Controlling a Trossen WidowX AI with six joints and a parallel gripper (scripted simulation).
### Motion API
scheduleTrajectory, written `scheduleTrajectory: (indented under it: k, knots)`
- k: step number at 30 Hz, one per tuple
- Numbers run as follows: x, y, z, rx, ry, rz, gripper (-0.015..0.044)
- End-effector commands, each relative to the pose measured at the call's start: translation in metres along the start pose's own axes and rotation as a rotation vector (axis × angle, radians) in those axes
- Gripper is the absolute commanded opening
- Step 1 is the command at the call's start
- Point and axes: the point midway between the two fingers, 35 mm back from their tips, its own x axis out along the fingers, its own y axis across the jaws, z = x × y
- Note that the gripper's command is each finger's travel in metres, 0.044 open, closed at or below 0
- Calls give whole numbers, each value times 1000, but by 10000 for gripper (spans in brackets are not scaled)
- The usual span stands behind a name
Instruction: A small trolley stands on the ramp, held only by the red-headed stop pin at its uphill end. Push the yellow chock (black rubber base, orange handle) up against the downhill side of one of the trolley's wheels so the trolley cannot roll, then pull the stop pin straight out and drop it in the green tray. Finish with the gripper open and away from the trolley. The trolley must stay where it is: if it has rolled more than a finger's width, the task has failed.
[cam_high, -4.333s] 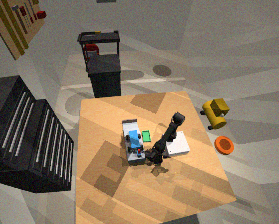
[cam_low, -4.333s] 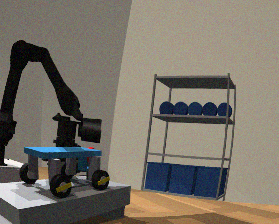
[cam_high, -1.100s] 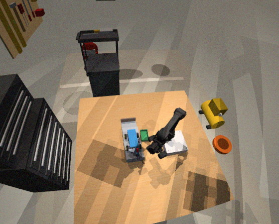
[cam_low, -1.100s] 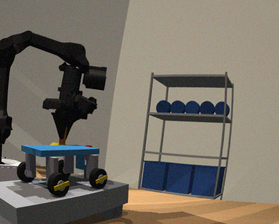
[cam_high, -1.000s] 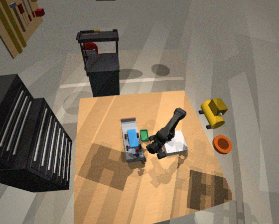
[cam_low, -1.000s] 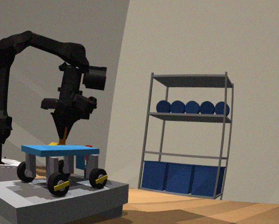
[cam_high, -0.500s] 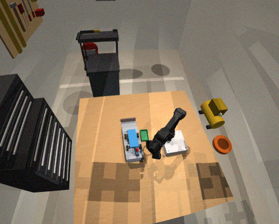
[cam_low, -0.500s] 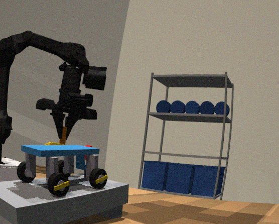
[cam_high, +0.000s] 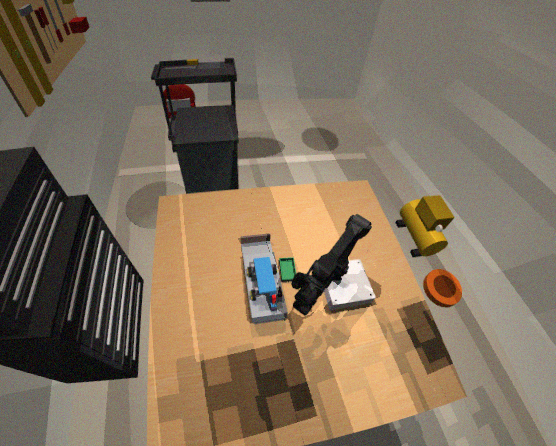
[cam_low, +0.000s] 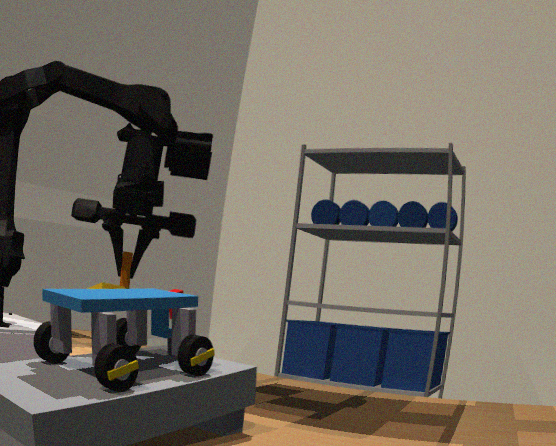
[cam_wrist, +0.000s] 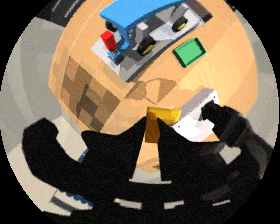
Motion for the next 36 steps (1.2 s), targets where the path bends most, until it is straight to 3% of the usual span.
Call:
scheduleTrajectory:
  k: [1, 16, 24, 36]
  knots:
    - [0, 0, 1, 131, -5, -2, 0]
    - [0, 0, 1, 644, -7, -3, 0]
    - [0, -1, 3, 674, -7, -3, 0]
    - [4, -23, 44, 735, -12, -3, 0]
